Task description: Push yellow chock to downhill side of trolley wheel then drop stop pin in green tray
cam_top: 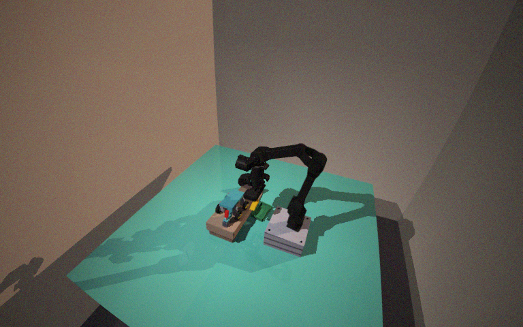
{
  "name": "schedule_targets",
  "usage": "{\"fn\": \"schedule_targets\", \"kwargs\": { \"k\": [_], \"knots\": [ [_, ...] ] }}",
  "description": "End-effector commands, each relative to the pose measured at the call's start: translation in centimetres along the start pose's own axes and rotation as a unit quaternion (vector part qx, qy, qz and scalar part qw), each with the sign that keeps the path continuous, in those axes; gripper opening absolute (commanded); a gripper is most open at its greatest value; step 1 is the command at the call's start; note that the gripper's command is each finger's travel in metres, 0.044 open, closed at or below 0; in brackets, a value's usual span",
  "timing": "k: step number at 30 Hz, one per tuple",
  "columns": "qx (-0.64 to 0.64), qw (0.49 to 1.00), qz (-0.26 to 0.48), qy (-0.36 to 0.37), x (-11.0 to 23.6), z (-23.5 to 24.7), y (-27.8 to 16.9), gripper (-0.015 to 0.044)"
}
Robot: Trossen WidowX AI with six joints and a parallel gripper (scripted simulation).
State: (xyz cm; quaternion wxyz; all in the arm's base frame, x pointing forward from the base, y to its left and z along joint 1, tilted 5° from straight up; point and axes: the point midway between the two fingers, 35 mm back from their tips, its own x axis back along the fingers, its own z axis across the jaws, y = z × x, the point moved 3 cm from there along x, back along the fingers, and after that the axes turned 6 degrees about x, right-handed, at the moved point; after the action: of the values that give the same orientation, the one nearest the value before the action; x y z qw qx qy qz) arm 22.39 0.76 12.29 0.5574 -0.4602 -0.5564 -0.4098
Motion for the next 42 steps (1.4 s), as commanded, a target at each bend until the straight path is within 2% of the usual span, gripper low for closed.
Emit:
{"fn": "schedule_targets", "kwargs": {
  "k": [1, 23, 31, 42],
  "knots": [
    [0.002, 1.0, -0.003, -0.003, 0.0, -1.6, 0.3, 0.0],
    [0.001, 1.0, -0.003, -0.006, -0.3, -10.0, 1.5, 0.0],
    [0.002, 0.999, -0.008, 0.046, -0.3, -11.0, 1.5, 0.0],
    [0.002, 0.999, -0.009, 0.048, -0.8, -11.4, 3.3, 0.0]
  ]
}}
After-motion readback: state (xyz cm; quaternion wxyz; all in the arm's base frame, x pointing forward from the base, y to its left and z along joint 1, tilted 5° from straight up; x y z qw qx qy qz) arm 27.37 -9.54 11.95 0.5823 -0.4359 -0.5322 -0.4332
